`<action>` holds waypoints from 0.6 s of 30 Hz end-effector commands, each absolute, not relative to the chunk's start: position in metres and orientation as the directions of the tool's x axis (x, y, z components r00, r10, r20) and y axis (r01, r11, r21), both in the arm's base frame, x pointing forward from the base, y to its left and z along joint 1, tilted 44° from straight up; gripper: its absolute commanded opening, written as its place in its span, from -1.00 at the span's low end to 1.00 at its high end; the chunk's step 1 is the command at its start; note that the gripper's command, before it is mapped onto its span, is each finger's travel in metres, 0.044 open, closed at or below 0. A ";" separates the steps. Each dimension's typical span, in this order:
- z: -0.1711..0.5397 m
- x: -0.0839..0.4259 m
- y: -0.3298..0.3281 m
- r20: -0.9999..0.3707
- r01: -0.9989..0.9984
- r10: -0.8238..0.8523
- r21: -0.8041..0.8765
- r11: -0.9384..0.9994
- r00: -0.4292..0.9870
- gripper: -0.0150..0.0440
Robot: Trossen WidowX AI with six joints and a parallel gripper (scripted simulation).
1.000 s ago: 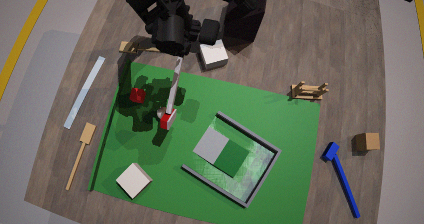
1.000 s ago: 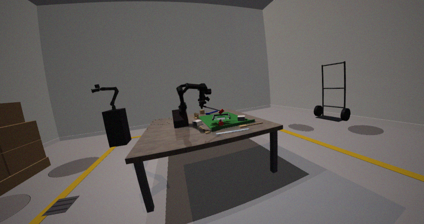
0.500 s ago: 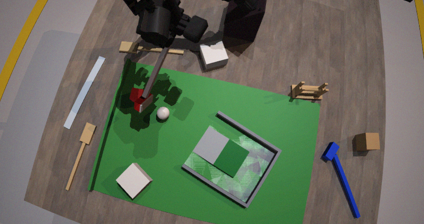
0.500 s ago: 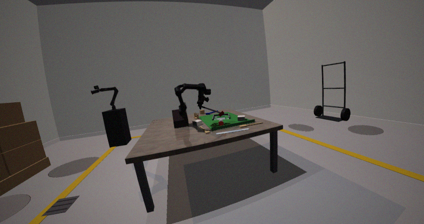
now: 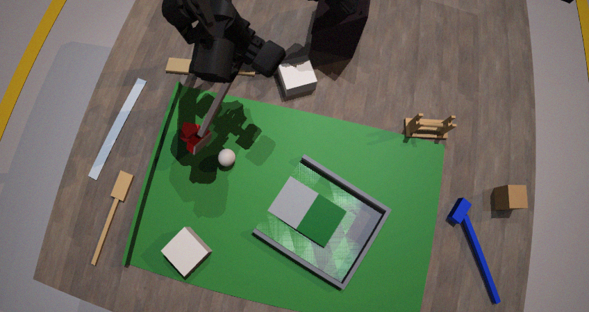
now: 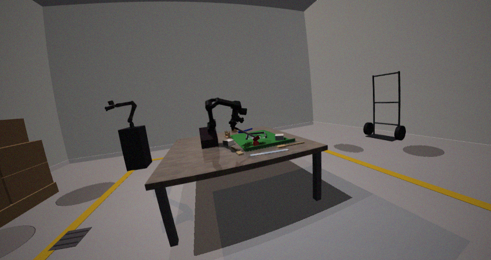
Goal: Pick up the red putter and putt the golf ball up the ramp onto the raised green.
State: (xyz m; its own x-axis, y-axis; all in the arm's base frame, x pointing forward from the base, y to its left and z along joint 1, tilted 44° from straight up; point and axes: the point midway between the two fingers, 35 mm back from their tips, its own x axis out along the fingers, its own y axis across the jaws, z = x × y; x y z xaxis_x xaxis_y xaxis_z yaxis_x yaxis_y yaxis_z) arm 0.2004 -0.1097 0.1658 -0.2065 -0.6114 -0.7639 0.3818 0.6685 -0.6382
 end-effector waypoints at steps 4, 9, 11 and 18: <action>0.157 0.200 -0.117 -0.760 0.372 -0.614 -0.644 0.668 -0.212 -0.49; 0.151 0.200 -0.123 -0.759 0.372 -0.615 -0.645 0.668 -0.212 -0.49; 0.149 0.200 -0.125 -0.759 0.372 -0.615 -0.645 0.668 -0.212 -0.49; 0.149 0.201 -0.126 -0.763 0.382 -0.612 -0.640 0.666 -0.210 -0.49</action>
